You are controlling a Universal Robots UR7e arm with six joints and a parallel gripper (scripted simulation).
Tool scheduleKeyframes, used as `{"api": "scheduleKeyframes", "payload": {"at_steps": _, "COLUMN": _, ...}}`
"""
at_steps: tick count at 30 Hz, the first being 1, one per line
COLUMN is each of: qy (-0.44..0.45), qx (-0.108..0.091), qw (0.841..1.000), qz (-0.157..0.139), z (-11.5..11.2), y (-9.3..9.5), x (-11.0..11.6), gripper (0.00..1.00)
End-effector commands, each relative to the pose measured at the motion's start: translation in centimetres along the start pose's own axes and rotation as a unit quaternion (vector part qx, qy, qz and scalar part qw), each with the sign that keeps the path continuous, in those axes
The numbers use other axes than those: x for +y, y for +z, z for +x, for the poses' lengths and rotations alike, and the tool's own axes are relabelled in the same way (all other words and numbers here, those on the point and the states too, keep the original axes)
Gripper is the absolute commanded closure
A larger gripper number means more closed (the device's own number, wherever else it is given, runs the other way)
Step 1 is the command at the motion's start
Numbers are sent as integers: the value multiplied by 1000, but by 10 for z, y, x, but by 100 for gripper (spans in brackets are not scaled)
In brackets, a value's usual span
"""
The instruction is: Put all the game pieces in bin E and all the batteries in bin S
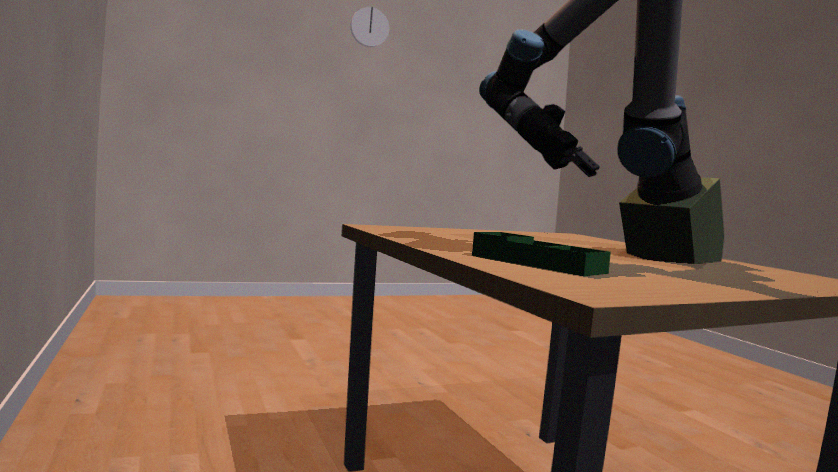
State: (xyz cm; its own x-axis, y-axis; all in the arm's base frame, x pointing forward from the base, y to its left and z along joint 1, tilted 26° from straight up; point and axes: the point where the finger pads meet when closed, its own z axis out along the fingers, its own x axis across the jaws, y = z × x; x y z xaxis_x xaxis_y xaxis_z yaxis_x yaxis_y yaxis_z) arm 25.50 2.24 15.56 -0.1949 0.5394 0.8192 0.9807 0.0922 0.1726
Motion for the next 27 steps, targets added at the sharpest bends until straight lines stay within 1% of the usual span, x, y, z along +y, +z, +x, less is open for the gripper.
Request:
{"api": "scheduleKeyframes", "payload": {"at_steps": 1, "qy": 3, "qx": -78, "qw": 997, "qz": -7, "z": -3, "y": 1, "x": 0, "gripper": 69}}
{"api": "scheduleKeyframes", "payload": {"at_steps": 10, "qy": 5, "qx": -122, "qw": 993, "qz": -11, "z": -3, "y": 1, "x": 0, "gripper": 69}}
{"api": "scheduleKeyframes", "payload": {"at_steps": 12, "qy": 5, "qx": -122, "qw": 993, "qz": -11, "z": -3, "y": 1, "x": 0, "gripper": 69}}
{"api": "scheduleKeyframes", "payload": {"at_steps": 13, "qy": 5, "qx": -136, "qw": 991, "qz": -13, "z": -3, "y": 1, "x": 0, "gripper": 69}}
{"api": "scheduleKeyframes", "payload": {"at_steps": 27, "qy": 8, "qx": -200, "qw": 980, "qz": -19, "z": -3, "y": 1, "x": 0, "gripper": 69}}
